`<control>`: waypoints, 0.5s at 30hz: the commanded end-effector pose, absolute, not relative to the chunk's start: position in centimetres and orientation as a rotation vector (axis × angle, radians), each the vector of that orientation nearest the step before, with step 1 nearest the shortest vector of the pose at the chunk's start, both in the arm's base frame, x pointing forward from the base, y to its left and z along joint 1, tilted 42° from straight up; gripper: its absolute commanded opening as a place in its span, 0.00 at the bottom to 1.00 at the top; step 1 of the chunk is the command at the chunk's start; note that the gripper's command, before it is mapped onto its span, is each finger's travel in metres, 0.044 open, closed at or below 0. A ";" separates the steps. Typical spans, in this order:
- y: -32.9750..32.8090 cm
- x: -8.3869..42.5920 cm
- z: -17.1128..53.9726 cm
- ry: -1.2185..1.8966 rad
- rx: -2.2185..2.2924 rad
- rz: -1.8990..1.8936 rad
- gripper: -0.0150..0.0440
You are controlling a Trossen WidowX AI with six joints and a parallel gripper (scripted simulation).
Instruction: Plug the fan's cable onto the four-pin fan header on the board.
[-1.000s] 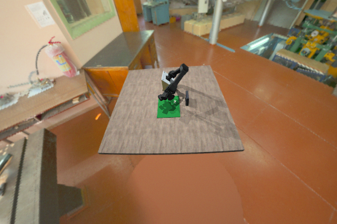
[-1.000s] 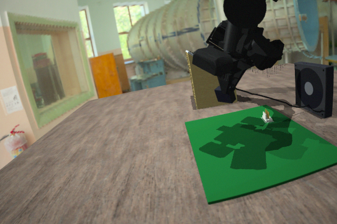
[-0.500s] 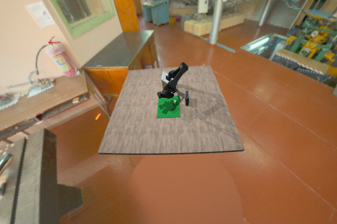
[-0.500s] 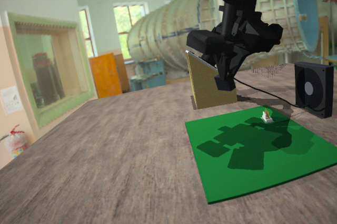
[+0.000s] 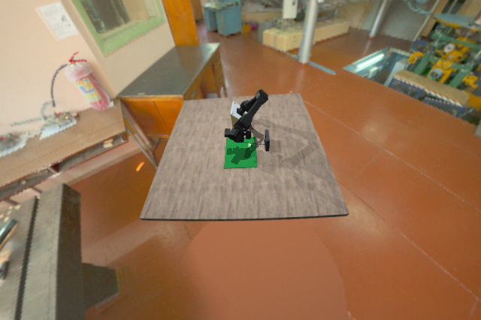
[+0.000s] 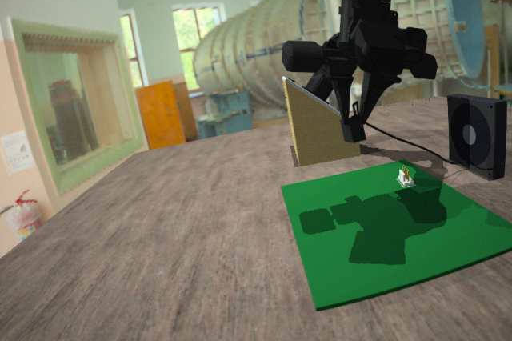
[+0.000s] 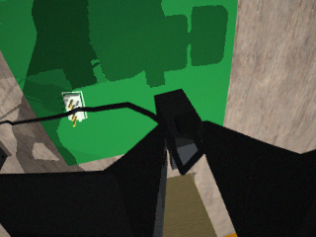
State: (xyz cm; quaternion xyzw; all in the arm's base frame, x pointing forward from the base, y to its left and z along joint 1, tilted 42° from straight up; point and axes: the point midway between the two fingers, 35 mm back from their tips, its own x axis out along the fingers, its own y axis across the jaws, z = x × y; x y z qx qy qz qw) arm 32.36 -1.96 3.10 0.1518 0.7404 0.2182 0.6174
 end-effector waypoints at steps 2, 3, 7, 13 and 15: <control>-1.9 33.2 3.2 1.717 0.478 0.380 0.25; -1.9 33.3 3.3 1.721 0.506 0.353 0.25; -1.8 33.9 3.4 1.734 0.622 0.246 0.25; -1.7 34.7 3.5 1.745 0.797 0.087 0.25; -1.7 35.0 3.6 1.747 0.855 0.034 0.25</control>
